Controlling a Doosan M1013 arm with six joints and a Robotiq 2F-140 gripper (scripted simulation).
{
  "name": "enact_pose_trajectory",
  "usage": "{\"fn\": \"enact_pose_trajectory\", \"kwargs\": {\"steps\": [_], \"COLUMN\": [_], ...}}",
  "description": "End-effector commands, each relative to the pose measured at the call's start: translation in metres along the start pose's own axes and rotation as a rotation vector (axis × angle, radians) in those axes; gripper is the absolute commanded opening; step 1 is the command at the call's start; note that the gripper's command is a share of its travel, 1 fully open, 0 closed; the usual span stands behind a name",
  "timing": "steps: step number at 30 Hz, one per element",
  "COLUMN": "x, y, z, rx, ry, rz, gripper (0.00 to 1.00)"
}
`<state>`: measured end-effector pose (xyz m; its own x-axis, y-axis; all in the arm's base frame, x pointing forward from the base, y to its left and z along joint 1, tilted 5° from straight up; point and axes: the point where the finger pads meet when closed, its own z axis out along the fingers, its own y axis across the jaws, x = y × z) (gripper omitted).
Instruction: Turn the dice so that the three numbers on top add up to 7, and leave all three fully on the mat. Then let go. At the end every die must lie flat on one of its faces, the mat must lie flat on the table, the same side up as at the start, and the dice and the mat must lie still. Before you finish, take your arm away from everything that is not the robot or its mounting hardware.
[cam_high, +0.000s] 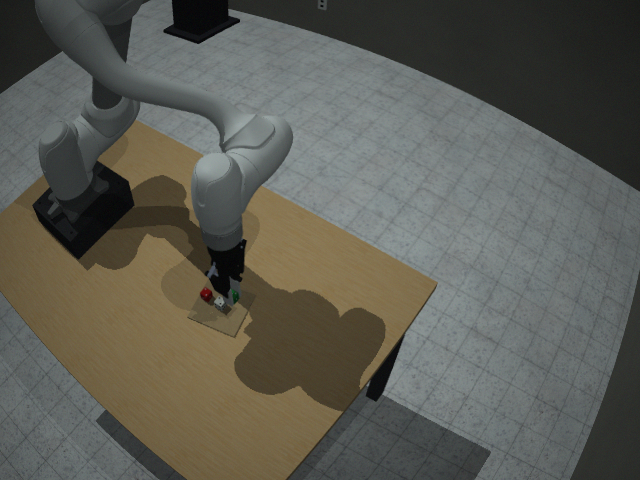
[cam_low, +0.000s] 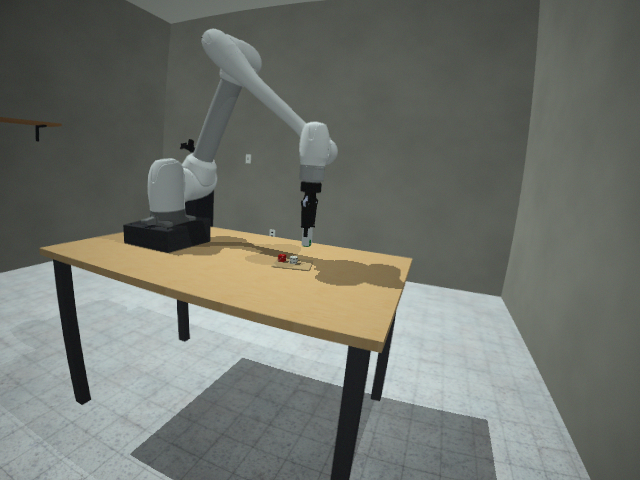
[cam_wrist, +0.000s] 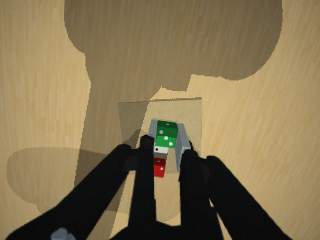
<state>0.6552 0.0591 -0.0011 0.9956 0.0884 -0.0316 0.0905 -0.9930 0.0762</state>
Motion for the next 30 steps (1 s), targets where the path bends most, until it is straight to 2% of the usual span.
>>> {"fn": "enact_pose_trajectory", "kwargs": {"steps": [1, 5, 7, 15, 30], "x": [0.000, 0.001, 0.001, 0.001, 0.001], "y": [0.001, 0.001, 0.001, 0.001, 0.001], "z": [0.021, 0.040, 0.040, 0.067, 0.072], "rx": [-0.001, -0.001, -0.001, -0.001, -0.001], "ry": [0.000, 0.000, 0.000, 0.000, 0.000], "rz": [0.001, 0.001, 0.001, 0.001, 0.001], "gripper": [0.13, 0.13, 0.13, 0.13, 0.13]}}
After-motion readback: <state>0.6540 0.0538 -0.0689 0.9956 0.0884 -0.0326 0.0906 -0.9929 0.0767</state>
